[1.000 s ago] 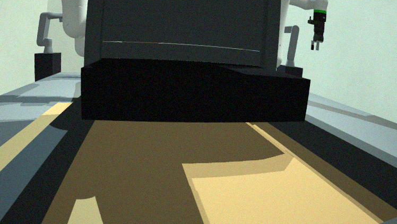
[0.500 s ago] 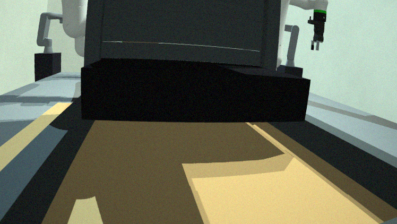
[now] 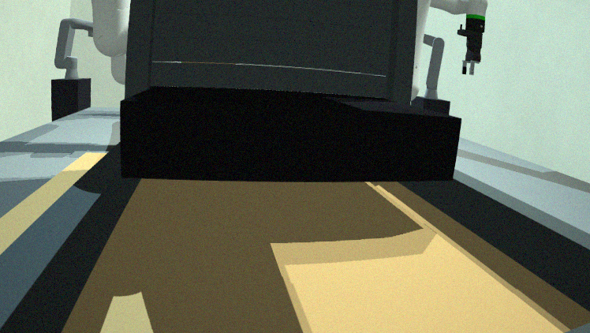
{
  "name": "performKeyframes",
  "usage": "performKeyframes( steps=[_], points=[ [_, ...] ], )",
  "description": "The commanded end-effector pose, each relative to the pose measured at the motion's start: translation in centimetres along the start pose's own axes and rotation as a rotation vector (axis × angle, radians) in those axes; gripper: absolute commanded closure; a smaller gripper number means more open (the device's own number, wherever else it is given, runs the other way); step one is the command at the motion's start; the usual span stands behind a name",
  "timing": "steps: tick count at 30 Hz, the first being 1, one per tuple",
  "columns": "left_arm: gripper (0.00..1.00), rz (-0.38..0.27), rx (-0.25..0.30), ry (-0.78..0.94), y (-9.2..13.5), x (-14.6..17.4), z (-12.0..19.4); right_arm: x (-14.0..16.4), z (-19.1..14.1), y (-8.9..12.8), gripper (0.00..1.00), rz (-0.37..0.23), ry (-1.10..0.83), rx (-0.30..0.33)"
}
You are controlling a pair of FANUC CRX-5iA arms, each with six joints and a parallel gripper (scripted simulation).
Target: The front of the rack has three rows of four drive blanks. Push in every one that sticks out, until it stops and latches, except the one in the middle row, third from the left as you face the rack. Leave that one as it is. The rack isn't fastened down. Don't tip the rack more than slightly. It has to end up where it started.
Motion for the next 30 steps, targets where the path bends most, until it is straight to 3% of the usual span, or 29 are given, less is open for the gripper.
performKeyframes(
  steps=[1,22,30],
  points=[
    [0.00,-0.002,0.000,0.000,0.09,-0.02,-0.01,-0.01,-0.10,-0.02,0.00,0.000,0.003,0.000],
    [0.00,-0.002,0.000,0.000,0.09,-0.02,-0.01,-0.41,0.28,-0.12,0.00,-0.011,0.051,-0.034],
    [0.00,-0.002,0.000,0.000,0.09,-0.02,-0.01,-0.94,0.78,-0.22,0.00,-0.028,0.118,-0.079]
  ],
)
Point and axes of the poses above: on each arm, the point where the finger pads meet when closed, its own y axis back along the fingers, its own z axis across the jaws, x = y × z, the point moved 6 cm from there along y, back along the fingers, and after that the axes turned 10 degrees about -y, right-handed, at the moved point
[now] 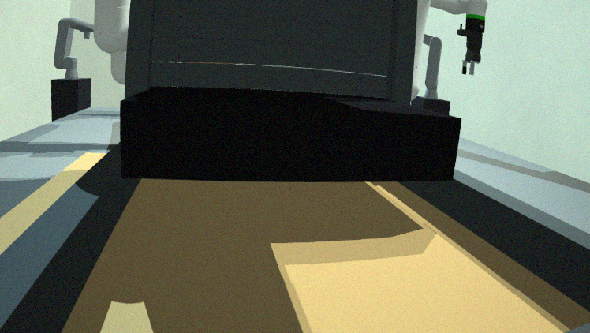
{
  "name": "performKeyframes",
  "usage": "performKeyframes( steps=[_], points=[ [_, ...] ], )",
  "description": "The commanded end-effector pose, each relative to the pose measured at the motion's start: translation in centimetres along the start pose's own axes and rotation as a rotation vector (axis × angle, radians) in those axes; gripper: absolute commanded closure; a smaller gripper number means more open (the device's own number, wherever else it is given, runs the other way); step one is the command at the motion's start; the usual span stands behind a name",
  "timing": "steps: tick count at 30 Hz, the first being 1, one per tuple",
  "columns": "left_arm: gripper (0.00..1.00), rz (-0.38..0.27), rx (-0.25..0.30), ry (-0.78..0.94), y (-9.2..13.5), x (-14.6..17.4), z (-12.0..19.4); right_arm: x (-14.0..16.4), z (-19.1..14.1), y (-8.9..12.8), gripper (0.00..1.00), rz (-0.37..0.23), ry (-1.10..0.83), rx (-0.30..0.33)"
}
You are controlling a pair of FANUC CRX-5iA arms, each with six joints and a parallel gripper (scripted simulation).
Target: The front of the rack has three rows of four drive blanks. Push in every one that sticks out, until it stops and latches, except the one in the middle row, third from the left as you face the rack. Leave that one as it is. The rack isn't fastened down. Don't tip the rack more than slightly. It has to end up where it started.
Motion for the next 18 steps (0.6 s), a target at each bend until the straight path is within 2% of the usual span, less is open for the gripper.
performKeyframes(
  steps=[1,9,18],
  points=[
    [0.00,-0.002,0.000,0.000,0.1,0.0,0.0,-0.3,0.2,-0.1,0.00,-0.010,0.042,-0.027],
    [0.00,-0.002,0.000,0.000,0.1,0.0,0.0,-1.0,0.6,-0.2,0.00,-0.033,0.119,-0.076],
    [0.00,-0.002,0.000,0.000,0.1,0.0,0.0,-2.2,1.5,-0.2,0.00,-0.088,0.271,-0.169]
  ],
)
Point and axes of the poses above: on each arm, the point where the finger pads meet when closed, its own y axis back along the fingers, its own z axis across the jaws, x = y × z, the point moved 6 cm from there along y, back along the fingers, and after that the axes turned 10 degrees about -y, right-handed, at the moved point
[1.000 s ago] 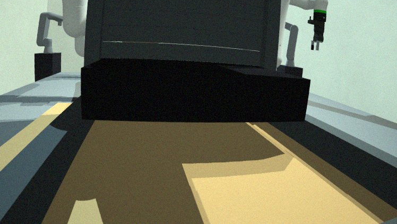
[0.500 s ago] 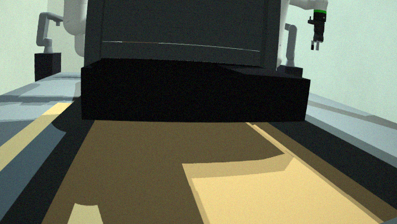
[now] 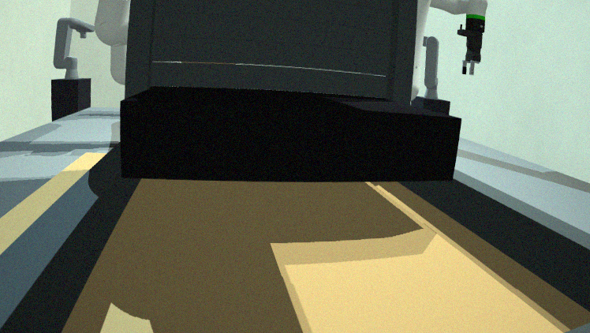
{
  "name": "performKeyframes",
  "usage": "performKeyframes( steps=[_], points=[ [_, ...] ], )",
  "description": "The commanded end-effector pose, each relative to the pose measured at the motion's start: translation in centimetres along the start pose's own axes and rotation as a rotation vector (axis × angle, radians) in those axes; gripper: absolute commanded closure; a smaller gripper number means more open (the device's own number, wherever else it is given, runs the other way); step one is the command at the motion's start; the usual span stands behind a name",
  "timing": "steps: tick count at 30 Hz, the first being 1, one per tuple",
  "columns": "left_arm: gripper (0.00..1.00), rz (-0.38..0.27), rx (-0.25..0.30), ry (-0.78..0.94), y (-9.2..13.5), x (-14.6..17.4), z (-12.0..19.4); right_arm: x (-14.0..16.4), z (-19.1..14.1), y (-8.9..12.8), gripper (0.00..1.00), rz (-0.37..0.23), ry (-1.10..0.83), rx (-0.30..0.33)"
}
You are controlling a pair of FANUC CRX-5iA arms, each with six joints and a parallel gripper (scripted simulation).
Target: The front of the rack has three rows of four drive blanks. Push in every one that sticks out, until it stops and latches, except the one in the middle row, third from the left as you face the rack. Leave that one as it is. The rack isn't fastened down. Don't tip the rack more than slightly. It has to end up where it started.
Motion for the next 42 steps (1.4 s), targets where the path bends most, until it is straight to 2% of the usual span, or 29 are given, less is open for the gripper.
performKeyframes(
  steps=[1,6,8,18,22,25,30,35,38,42],
  points=[
    [0.00,-0.002,0.000,0.000,0.1,0.0,0.0,-0.8,0.2,-0.1,0.00,-0.030,0.089,-0.051],
    [0.00,-0.002,0.000,0.000,0.1,0.0,0.0,-1.7,0.6,0.0,0.00,-0.075,0.197,-0.110],
    [0.00,-0.002,0.000,0.000,0.1,0.0,0.0,-1.7,0.6,0.0,0.00,-0.075,0.197,-0.110],
    [0.00,-0.002,0.000,0.000,0.1,0.0,0.0,-3.5,1.2,0.5,0.00,-0.185,0.421,-0.219],
    [0.00,-0.002,0.000,0.000,0.1,0.0,0.0,-4.3,1.5,0.9,0.00,-0.246,0.531,-0.266],
    [0.00,-0.002,0.000,0.000,0.1,0.0,0.0,-4.3,1.5,0.9,0.00,-0.246,0.531,-0.266],
    [0.00,-0.002,0.000,0.000,0.1,0.0,0.0,-5.3,1.7,1.6,0.00,-0.333,0.674,-0.320],
    [0.00,-0.002,0.000,0.000,0.1,0.0,0.0,-5.9,1.9,2.1,0.00,-0.392,0.762,-0.350],
    [0.00,-0.002,0.000,0.000,0.1,0.0,0.0,-6.4,1.9,2.7,0.00,-0.454,0.851,-0.376],
    [0.00,-0.002,0.000,0.000,0.1,0.0,0.0,-6.6,2.0,2.9,0.00,-0.476,0.881,-0.385]
  ],
)
Point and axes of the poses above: on each arm, the point where the finger pads meet when closed, its own y axis back along the fingers, its own z axis across the jaws, x = y × z, the point moved 6 cm from there along y, back along the fingers, and after that the axes turned 10 degrees about -y, right-handed, at the moved point
